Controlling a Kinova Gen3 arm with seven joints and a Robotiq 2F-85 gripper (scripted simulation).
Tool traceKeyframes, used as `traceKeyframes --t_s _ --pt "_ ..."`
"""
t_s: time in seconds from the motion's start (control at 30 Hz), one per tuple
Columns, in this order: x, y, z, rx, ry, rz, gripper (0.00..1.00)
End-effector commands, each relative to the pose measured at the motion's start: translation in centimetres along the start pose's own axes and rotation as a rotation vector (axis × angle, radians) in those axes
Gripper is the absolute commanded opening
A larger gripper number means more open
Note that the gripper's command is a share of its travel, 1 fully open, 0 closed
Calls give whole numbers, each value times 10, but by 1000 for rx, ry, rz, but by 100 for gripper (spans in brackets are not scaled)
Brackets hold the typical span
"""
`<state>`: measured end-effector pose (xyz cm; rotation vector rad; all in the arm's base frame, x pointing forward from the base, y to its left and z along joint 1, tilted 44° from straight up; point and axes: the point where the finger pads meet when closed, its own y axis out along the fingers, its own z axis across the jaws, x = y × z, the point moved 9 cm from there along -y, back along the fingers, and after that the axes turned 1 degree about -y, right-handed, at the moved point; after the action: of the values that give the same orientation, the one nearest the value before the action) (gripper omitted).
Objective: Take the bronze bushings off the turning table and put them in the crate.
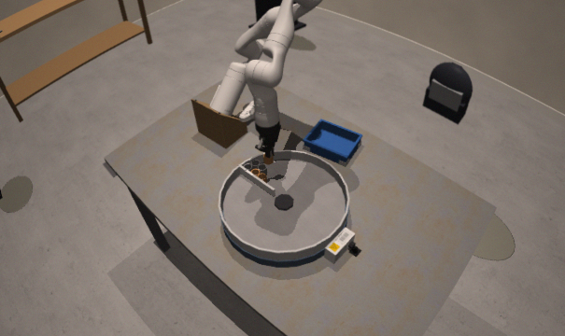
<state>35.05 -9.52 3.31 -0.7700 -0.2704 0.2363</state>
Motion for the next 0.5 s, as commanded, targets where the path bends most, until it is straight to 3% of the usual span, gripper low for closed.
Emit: traceKeyframes --t_s 0.0,0.33,0.47 --pt "2 -6 -1 -10 -3 -8 0" --pt "2 -6 -1 -10 -3 -8 0" --pt "12 -6 39 -10 -3 -8 0"
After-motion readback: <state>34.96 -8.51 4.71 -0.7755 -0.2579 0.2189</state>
